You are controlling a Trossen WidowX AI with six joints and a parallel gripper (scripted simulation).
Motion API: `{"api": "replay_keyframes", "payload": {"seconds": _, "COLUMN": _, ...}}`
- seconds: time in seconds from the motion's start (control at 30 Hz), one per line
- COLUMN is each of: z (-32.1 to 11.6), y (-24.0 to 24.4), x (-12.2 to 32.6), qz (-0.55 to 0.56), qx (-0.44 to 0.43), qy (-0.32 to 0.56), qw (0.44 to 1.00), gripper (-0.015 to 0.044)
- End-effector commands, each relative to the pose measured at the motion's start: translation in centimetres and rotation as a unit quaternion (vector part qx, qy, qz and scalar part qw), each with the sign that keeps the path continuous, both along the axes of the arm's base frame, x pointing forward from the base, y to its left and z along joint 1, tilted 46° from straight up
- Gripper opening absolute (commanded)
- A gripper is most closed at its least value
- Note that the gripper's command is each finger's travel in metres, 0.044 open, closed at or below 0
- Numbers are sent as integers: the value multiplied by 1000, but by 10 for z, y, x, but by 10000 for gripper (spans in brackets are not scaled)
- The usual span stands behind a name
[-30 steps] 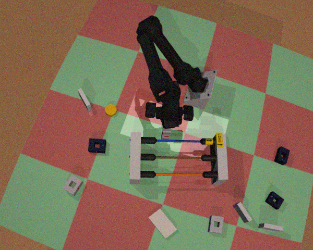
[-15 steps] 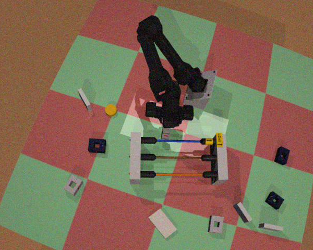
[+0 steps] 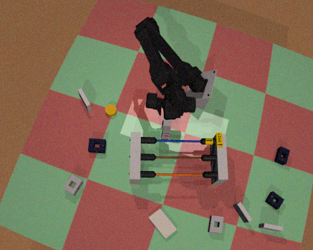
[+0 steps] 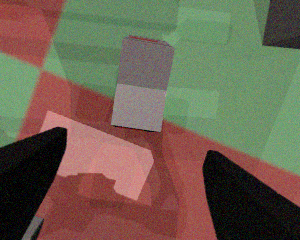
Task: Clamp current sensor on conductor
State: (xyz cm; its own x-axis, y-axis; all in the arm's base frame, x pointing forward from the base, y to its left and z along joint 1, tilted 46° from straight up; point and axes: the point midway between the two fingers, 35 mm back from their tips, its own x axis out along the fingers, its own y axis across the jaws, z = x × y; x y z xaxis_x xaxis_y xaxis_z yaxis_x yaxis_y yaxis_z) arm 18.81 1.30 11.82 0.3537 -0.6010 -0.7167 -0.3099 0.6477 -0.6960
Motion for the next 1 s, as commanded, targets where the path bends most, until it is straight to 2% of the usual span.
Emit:
{"api": "replay_keyframes", "payload": {"seconds": 0.0, "z": 3, "y": 2, "x": 0, "qz": -53, "qx": 17, "qy": -28, "qw": 998, "gripper": 320}}
{"api": "replay_keyframes", "payload": {"seconds": 0.1, "z": 3, "y": 5, "x": 6, "qz": -167, "qx": 53, "qy": -100, "qw": 979, "gripper": 320}}
{"api": "replay_keyframes", "payload": {"seconds": 0.23, "z": 3, "y": 8, "x": 14, "qz": -313, "qx": 92, "qy": -197, "qw": 925, "gripper": 320}}
{"api": "replay_keyframes", "payload": {"seconds": 0.43, "z": 0, "y": 13, "x": 26, "qz": -503, "qx": 128, "qy": -344, "qw": 783, "gripper": 320}}
{"api": "replay_keyframes", "payload": {"seconds": 0.53, "z": -1, "y": 14, "x": 32, "qz": -564, "qx": 135, "qy": -399, "qw": 710, "gripper": 320}}
{"api": "replay_keyframes", "payload": {"seconds": 0.97, "z": -10, "y": 6, "x": 34, "qz": -568, "qx": 137, "qy": -402, "qw": 705, "gripper": 320}}
